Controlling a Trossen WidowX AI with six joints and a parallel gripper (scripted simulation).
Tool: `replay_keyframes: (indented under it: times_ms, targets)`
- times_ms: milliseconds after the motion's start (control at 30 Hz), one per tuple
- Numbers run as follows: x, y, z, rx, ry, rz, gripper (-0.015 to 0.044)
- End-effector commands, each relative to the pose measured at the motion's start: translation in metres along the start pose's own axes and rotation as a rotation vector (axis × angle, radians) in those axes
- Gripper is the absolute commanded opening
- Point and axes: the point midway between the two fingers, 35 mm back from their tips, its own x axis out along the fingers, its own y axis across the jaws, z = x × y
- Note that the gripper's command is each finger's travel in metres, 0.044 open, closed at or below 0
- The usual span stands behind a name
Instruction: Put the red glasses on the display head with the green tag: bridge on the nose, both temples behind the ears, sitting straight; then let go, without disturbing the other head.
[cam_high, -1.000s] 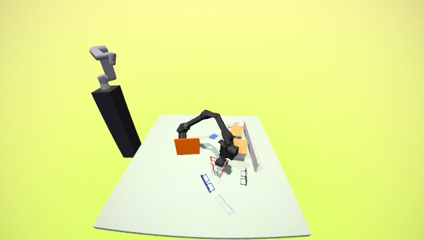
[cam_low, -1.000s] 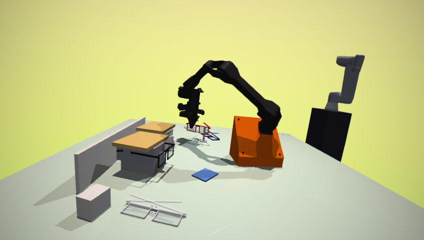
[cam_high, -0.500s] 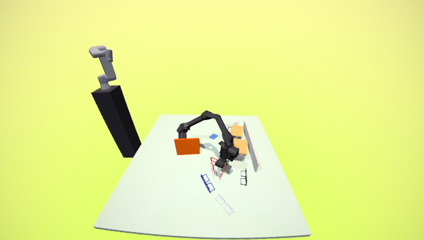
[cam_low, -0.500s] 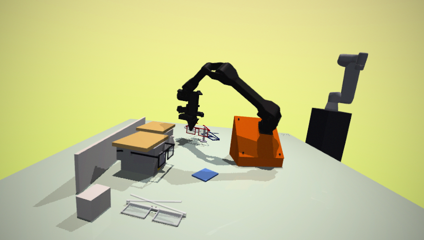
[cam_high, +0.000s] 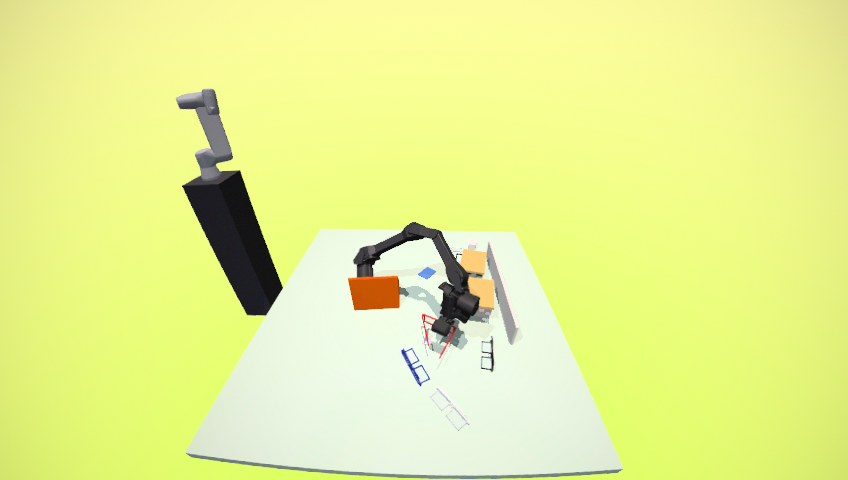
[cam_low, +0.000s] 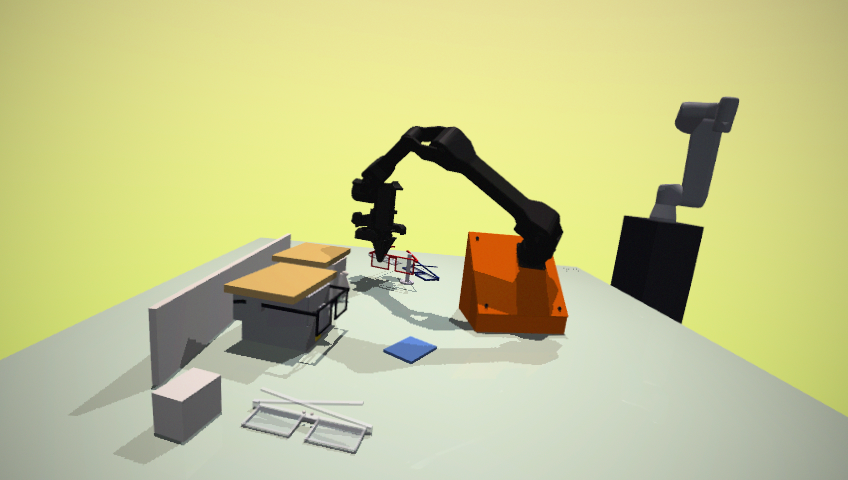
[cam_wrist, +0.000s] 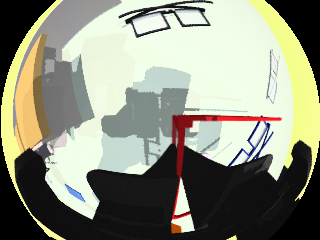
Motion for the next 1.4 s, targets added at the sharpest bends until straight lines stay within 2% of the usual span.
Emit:
replay_keyframes:
  times_ms: [0,1367]
  targets:
    - [0.000,0.003,0.004,-0.002,-0.004,0.006,0.0000]
    - [-0.001,0.013,0.018,-0.003,-0.005,0.007,0.0000]
